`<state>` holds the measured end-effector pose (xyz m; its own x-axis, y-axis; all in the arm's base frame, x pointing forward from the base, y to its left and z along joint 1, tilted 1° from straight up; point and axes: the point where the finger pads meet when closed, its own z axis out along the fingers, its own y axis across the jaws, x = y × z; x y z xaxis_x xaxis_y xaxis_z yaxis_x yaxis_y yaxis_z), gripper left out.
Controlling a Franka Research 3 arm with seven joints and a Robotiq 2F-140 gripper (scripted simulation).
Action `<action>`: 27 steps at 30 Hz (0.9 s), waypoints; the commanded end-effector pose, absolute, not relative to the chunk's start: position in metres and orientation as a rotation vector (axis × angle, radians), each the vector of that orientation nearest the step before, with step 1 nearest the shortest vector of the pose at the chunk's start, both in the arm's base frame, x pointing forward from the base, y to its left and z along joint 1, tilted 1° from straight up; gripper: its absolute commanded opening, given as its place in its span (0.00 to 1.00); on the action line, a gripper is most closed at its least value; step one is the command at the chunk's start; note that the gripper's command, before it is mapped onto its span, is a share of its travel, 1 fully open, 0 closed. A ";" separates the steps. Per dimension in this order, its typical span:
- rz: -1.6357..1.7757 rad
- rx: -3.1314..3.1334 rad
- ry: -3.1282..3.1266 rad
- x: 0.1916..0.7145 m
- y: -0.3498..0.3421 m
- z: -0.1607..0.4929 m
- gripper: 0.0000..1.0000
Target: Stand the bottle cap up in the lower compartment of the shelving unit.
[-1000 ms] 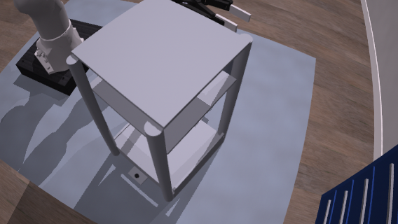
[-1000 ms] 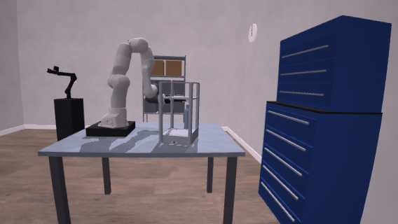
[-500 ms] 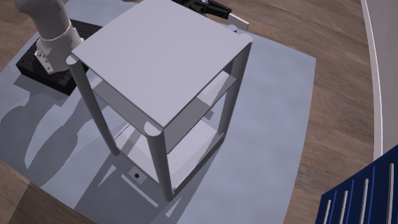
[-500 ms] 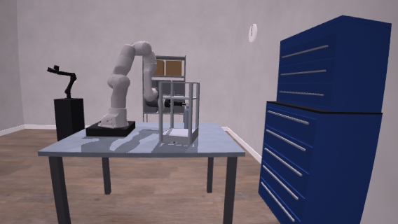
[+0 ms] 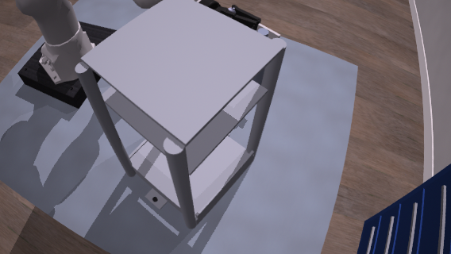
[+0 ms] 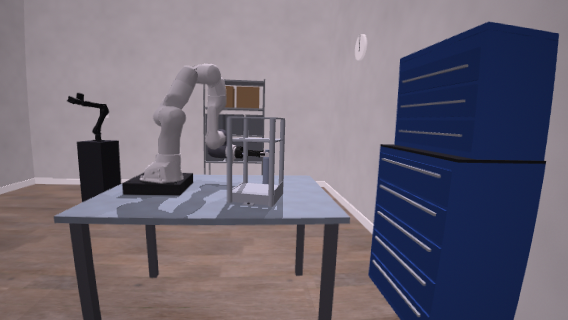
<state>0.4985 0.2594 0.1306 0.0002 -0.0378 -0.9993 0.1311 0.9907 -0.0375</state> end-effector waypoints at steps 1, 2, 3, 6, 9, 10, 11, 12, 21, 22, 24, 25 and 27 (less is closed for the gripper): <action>-0.105 0.095 1.553 0.499 0.262 0.126 0.44; -0.105 0.095 1.553 0.499 0.262 0.124 0.44; -0.105 0.095 1.553 0.499 0.262 0.122 0.44; -0.105 0.095 1.553 0.499 0.262 0.116 0.44; -0.105 0.095 1.553 0.499 0.262 0.114 0.44; -0.105 0.095 1.553 0.500 0.262 0.112 0.44; -0.105 0.095 1.553 0.500 0.262 0.110 0.44; -0.105 0.095 1.553 0.500 0.262 0.108 0.44; -0.105 0.095 1.553 0.500 0.262 0.093 0.44; -0.105 0.095 1.553 0.500 0.262 0.091 0.44; -0.105 0.095 1.553 0.500 0.262 0.090 0.44; -0.105 0.095 1.553 0.500 0.262 0.090 0.44; -0.105 0.095 1.553 0.500 0.262 0.087 0.44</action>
<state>0.4992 0.2590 0.0871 0.0051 -0.0276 -0.9996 0.1313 0.9910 -0.0267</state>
